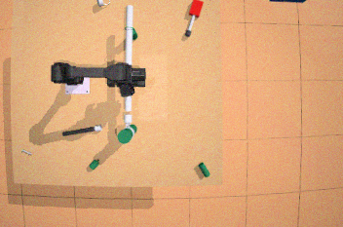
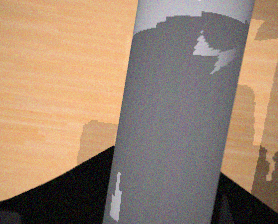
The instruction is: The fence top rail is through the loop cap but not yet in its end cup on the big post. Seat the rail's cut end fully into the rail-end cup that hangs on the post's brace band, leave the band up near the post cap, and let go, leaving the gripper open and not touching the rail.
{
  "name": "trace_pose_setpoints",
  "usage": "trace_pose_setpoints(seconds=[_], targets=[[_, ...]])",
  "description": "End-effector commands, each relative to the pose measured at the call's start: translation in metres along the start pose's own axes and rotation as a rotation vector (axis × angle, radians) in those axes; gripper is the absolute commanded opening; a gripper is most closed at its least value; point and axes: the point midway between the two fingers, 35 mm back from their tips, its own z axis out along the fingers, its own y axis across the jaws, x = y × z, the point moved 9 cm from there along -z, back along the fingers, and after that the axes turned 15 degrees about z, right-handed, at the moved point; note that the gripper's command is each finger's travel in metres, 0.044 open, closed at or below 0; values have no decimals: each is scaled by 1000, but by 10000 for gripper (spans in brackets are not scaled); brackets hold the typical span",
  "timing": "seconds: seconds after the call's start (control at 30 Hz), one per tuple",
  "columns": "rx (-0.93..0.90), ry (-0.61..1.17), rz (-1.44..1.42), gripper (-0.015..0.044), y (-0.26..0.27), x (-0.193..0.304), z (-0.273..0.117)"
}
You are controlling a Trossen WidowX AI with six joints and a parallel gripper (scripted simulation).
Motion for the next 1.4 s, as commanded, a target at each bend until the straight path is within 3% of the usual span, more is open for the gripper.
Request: trace_pose_setpoints(seconds=[0.0, 1.37], targets=[[-18, -6, 6, 0, 3, -5, -6], [-1, -2, 0, 0, 6, -22, 4]])
